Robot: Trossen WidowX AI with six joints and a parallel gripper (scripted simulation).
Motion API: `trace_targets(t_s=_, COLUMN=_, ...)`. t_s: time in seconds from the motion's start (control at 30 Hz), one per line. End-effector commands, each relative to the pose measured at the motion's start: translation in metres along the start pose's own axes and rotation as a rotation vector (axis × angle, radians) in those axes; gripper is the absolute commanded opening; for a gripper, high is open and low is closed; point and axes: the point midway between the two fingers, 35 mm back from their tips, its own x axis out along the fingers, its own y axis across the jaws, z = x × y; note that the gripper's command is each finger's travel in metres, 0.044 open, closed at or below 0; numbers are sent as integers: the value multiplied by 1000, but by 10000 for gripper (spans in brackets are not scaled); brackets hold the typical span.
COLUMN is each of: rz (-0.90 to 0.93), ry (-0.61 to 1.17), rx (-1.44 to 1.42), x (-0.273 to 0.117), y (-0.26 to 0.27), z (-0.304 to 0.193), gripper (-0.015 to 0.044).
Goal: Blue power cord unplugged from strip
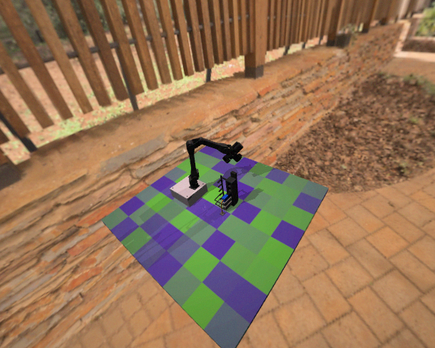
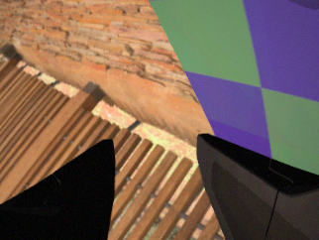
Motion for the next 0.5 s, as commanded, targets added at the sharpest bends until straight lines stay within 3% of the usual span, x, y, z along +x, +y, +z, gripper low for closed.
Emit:
trace_targets(t_s=0.0, rz=52, ry=-101, rx=-79, x=-20, y=16, z=15, gripper=160)
trace_targets(t_s=0.47, rz=183, ry=-662, rx=-373, x=-144, y=63, z=80, gripper=160)
